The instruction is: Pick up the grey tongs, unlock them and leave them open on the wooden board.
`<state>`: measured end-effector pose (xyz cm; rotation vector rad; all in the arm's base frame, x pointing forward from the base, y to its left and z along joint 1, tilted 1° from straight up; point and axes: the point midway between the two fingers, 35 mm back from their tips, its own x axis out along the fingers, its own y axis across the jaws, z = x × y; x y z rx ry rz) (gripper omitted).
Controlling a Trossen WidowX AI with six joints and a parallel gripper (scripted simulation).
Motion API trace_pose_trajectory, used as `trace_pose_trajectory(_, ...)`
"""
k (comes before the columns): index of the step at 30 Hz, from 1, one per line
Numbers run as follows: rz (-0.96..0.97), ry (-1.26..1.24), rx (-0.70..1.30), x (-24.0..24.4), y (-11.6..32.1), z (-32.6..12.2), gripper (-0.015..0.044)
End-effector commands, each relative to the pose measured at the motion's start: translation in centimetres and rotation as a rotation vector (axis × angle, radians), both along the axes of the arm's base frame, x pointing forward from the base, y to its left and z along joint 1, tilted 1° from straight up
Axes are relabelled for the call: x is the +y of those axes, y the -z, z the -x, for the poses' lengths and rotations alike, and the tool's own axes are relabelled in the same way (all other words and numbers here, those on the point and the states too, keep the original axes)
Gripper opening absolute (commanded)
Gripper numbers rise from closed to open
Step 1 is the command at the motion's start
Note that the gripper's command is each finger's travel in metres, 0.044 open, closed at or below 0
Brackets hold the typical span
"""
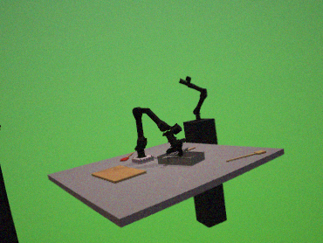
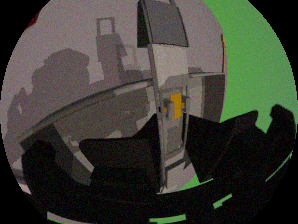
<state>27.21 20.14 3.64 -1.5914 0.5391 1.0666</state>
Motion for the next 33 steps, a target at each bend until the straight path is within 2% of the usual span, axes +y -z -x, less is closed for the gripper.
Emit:
trace_pose_trajectory(1,-0.002,0.001,-0.002,0.0,-0.1,0.0,-0.0095)
trace_pose_trajectory(3,-0.002,0.000,-0.002,0.1,-0.9,-0.1,-0.0148)
trace_pose_trajectory(10,-0.003,-0.007,-0.001,-0.1,-7.8,0.2,-0.0150)
trace_pose_trajectory(22,0.004,-0.008,0.013,-0.1,-7.7,0.2,-0.0150)
trace_pose_trajectory(33,0.073,-0.014,0.160,-0.2,-7.4,-0.1,-0.0150)
